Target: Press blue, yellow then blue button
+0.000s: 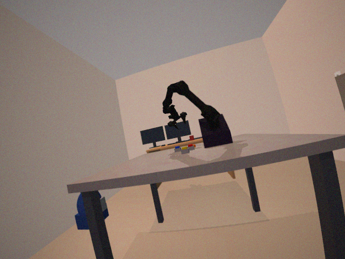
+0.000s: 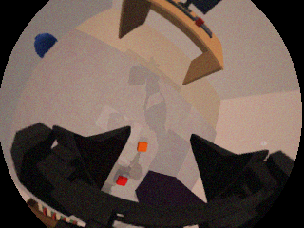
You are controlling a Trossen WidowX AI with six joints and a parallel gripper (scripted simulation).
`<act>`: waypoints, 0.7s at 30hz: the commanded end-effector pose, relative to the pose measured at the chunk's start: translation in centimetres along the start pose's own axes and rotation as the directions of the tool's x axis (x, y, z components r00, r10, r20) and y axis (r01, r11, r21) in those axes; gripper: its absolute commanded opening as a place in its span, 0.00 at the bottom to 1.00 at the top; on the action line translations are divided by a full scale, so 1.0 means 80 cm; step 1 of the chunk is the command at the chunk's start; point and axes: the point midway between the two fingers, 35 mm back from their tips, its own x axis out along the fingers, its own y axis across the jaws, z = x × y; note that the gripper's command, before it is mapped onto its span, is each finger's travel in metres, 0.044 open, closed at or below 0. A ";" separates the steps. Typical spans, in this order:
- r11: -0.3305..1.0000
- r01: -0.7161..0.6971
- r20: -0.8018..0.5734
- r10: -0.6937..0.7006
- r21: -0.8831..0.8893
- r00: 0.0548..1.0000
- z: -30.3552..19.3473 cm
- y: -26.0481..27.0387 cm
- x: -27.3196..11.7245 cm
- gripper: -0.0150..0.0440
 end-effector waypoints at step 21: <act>0.334 -0.488 -0.325 0.438 -0.806 0.838 -0.136 0.142 -0.025 0.89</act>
